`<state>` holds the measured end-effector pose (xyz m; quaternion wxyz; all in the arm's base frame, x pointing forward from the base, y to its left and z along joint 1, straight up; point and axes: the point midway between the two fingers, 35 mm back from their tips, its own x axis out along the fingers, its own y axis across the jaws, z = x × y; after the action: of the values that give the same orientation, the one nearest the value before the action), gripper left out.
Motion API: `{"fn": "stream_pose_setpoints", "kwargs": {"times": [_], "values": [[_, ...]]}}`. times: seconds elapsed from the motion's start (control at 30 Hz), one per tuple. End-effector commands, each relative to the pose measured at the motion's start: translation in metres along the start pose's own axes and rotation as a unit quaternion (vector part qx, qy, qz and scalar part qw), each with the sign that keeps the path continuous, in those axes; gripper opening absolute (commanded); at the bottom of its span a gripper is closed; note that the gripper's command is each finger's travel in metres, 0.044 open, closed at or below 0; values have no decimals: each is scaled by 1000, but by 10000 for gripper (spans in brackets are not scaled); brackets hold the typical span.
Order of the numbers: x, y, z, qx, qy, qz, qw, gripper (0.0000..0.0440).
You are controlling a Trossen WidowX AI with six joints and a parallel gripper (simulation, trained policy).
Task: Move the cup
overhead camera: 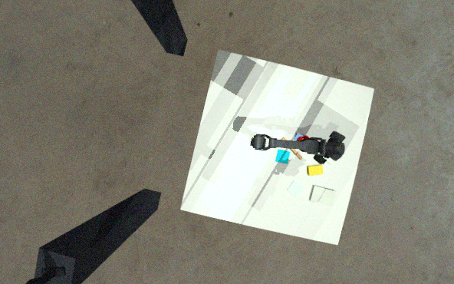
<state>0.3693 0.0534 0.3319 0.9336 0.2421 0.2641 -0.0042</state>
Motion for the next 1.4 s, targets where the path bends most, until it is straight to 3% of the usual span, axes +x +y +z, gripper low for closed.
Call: {"fn": "stream_pose_setpoints", "kwargs": {"times": [0.0,0.6,1.13,1.37], "values": [[7,2,-5,19,25,-8,999,153],[24,4,-27,119,127,-73,982,148],[40,-8,-58,166,210,-159,950,120],[47,-20,-77,167,246,-202,933,131]]}}
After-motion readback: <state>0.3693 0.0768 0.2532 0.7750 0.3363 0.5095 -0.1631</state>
